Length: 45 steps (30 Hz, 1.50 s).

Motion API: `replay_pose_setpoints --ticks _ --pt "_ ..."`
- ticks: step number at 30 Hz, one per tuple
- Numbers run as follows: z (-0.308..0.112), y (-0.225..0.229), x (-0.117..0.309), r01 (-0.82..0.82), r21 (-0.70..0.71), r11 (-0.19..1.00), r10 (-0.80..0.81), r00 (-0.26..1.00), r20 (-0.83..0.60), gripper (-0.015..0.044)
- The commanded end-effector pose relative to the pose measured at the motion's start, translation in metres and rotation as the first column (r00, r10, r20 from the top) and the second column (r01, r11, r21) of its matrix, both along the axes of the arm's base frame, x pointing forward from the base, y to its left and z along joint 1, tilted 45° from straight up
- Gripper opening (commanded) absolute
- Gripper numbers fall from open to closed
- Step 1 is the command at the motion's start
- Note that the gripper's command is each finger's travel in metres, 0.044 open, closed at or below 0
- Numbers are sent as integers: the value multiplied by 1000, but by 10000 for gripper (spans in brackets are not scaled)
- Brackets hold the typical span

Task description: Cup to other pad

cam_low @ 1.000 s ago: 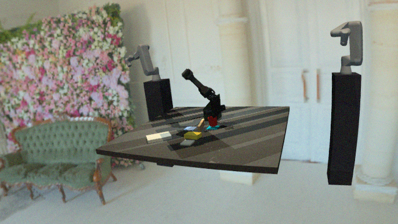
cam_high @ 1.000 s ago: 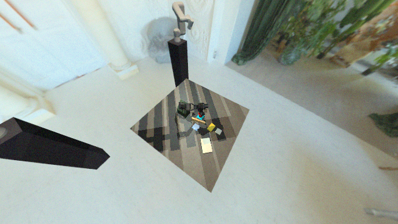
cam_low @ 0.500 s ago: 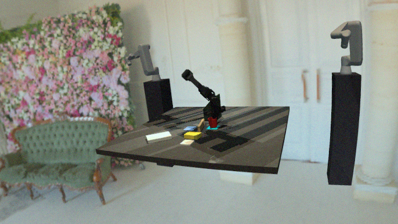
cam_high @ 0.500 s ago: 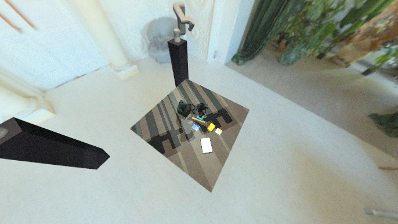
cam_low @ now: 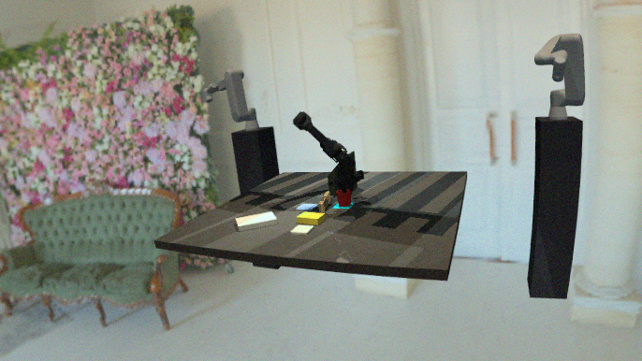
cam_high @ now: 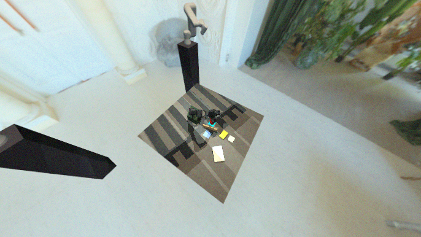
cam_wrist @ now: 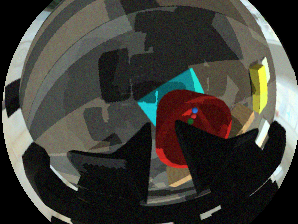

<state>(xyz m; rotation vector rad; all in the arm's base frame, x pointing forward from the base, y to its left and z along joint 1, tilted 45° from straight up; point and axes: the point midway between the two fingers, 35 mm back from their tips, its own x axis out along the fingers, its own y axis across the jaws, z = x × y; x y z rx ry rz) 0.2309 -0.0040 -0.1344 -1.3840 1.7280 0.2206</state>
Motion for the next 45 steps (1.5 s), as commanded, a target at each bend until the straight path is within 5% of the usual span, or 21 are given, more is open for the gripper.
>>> replay_pose_setpoints --ticks 1,37,45 --pt "1 1 0 1 1 1000 -1 1000 2 128" --pt "39 35 -3 -5 -2 1000 5 1000 -2 128" --pt "36 31 -3 -8 -9 1000 8 1000 -7 338"
